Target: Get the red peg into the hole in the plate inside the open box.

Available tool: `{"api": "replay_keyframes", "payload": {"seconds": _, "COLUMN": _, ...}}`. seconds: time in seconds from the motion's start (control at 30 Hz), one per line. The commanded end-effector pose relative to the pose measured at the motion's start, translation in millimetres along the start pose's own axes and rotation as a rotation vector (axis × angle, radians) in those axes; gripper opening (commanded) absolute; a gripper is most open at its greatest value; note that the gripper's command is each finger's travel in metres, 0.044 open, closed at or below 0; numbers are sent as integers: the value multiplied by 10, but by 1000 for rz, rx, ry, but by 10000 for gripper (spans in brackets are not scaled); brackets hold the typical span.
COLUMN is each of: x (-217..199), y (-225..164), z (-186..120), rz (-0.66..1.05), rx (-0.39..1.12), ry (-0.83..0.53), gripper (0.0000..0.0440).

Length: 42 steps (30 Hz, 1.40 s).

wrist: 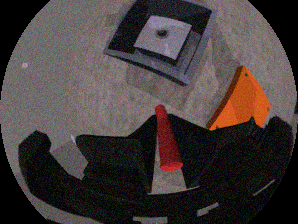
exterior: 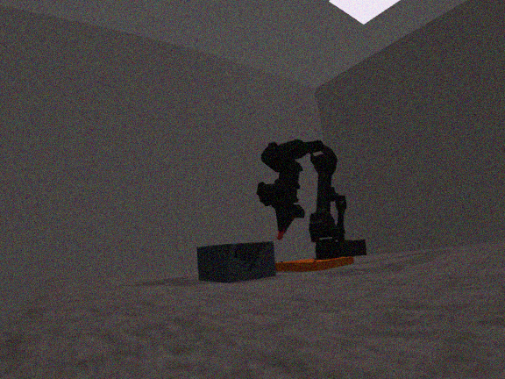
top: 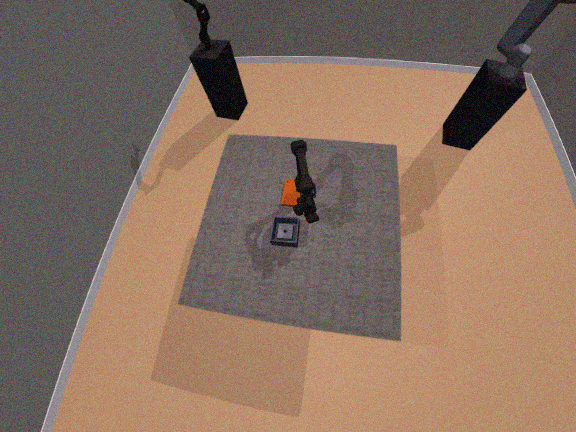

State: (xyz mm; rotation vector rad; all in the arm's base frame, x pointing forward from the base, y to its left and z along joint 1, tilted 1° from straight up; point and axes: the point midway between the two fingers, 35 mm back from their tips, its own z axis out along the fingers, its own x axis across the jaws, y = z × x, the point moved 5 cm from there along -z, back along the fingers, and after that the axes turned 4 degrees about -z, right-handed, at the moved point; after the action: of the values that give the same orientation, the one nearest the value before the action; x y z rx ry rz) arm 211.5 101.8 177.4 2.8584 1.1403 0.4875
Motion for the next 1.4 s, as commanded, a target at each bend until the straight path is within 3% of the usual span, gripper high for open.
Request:
{"api": "replay_keyframes", "payload": {"seconds": 0.0, "x": 13, "y": 144, "z": -18, "rz": 15, "rx": -27, "ry": -5, "gripper": 0}}
{"api": "replay_keyframes", "payload": {"seconds": 0.77, "x": -40, "y": 976, "z": 114, "rz": 142, "rx": -129, "ry": -32, "gripper": 2}}
{"api": "replay_keyframes", "payload": {"seconds": 1.37, "x": -121, "y": 1256, "z": 468, "rz": 182, "rx": -78, "ry": -85, "gripper": 14}}
